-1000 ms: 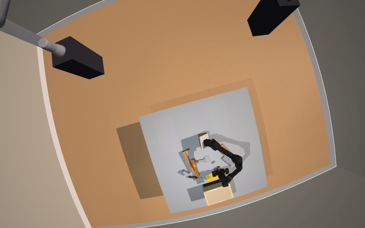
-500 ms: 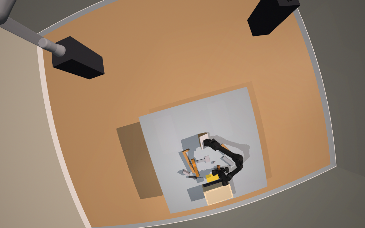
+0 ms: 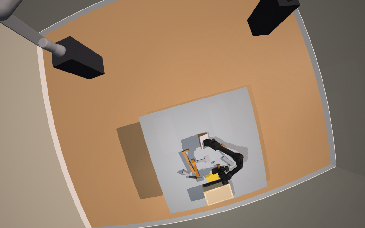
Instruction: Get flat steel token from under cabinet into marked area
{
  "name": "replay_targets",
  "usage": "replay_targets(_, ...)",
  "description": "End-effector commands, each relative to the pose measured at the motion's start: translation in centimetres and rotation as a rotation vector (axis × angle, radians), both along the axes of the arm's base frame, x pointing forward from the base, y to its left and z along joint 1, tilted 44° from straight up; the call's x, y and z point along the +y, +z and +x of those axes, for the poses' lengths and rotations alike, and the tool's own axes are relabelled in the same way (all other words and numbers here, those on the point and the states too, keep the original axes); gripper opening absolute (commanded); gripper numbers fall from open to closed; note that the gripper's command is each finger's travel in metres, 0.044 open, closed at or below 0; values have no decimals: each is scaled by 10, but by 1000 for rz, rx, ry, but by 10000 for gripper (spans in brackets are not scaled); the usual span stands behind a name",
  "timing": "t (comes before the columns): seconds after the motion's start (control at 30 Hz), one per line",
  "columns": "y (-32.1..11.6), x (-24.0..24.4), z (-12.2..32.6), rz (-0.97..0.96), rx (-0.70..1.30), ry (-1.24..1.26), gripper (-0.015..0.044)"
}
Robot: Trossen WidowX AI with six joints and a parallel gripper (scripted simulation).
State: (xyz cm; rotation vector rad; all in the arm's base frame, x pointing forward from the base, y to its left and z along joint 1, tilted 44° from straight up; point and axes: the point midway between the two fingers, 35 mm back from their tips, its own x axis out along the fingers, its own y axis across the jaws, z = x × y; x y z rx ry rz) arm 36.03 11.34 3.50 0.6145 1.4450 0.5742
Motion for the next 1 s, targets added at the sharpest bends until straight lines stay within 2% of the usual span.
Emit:
replay_targets(0.0,-1,0,-5,-2,6,-4,0)
replay_targets(0.97,-1,3,-35,-1,8,-4,0)
